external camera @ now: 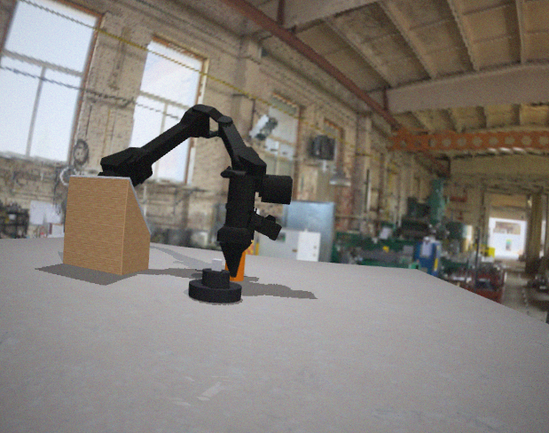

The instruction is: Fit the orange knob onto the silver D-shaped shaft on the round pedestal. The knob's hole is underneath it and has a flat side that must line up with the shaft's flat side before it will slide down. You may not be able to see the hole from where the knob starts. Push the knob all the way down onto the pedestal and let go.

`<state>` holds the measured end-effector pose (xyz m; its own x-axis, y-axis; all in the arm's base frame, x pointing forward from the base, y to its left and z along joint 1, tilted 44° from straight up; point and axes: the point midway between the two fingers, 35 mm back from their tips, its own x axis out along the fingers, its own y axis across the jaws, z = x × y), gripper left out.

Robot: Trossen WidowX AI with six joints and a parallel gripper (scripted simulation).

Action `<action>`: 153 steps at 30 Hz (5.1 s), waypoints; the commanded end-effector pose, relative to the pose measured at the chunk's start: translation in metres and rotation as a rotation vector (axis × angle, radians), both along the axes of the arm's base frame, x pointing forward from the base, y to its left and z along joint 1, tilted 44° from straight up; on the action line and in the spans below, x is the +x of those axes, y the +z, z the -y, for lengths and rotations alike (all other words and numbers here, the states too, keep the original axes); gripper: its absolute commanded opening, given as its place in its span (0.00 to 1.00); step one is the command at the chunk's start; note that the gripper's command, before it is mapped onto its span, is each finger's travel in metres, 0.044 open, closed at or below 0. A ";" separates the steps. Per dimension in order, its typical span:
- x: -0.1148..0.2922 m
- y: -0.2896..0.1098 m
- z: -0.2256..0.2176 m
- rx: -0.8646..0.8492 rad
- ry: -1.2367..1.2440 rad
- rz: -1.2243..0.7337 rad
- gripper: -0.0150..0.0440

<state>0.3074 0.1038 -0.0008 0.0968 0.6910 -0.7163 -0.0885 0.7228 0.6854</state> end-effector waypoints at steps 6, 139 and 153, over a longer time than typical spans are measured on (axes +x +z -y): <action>-0.001 -0.001 0.000 0.002 -0.002 -0.005 0.49; -0.006 -0.064 0.192 -0.063 0.374 0.355 0.25; -0.006 -0.061 0.190 -0.096 0.630 0.599 0.25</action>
